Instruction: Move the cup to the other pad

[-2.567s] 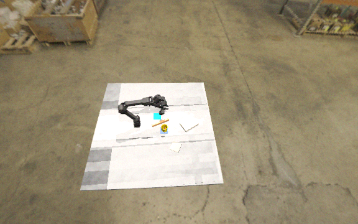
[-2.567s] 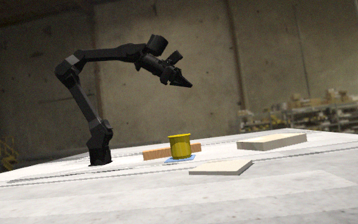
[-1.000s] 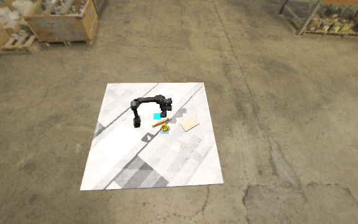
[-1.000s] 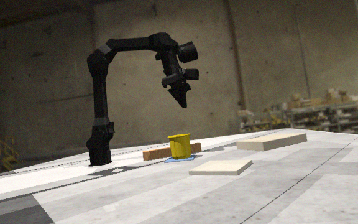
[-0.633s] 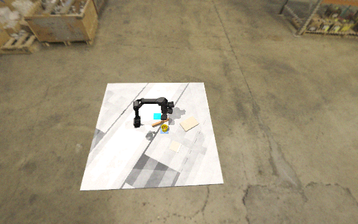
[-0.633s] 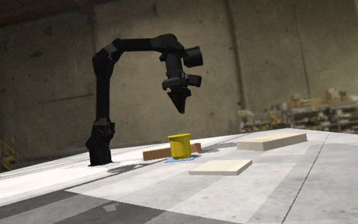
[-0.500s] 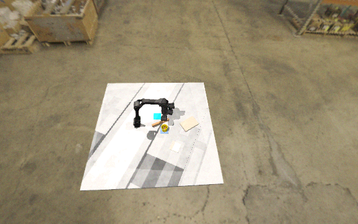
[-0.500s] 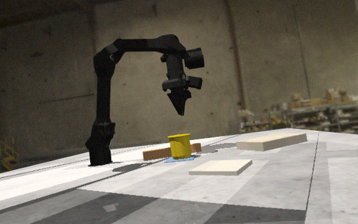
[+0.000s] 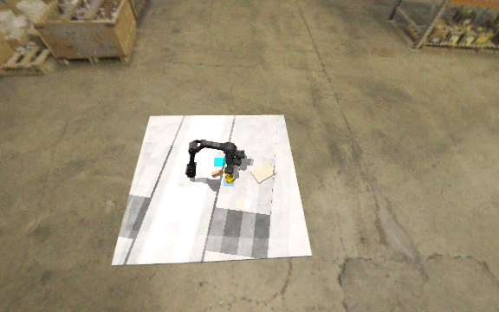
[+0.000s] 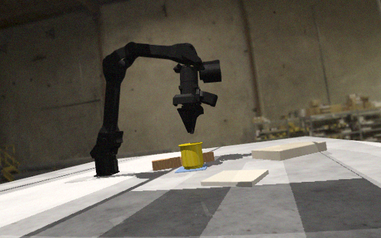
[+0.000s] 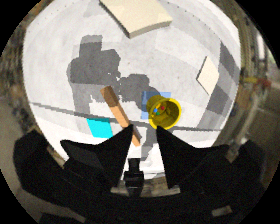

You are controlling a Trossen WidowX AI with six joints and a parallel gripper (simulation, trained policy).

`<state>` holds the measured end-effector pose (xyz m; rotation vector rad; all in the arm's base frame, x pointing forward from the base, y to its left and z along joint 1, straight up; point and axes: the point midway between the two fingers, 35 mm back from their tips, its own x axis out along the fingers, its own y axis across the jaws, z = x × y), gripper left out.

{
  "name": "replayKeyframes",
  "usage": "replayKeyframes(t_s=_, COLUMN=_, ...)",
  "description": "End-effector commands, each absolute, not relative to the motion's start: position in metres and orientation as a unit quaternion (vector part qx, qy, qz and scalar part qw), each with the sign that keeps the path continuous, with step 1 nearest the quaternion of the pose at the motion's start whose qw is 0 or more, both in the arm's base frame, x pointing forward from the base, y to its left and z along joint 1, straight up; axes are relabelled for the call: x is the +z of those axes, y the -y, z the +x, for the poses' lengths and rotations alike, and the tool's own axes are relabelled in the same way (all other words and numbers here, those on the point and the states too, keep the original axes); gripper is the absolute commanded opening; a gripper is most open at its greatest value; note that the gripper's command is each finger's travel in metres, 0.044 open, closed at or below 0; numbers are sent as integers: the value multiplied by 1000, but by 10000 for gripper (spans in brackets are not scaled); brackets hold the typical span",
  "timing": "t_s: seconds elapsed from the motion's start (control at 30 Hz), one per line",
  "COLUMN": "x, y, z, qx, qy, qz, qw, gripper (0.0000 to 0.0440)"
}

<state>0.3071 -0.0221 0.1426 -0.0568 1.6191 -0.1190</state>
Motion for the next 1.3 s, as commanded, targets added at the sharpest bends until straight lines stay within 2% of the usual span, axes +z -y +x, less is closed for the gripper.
replayKeyframes(t_s=0.0, x=128, y=30, z=305, qx=-51, qy=-736, qz=-32, qw=674, gripper=175)
replayKeyframes(t_s=0.7, x=62, y=44, z=296, qx=20, qy=-765, qz=-74, qw=639, gripper=203)
replayKeyframes(t_s=0.77, x=57, y=44, z=295, qx=33, qy=-766, qz=-83, qw=637, gripper=173)
replayKeyframes(t_s=1.0, x=51, y=46, z=290, qx=73, qy=-768, qz=-117, qw=625, gripper=1)
replayKeyframes(t_s=1.27, x=64, y=43, z=288, qx=110, qy=-762, qz=-143, qw=622, gripper=1)
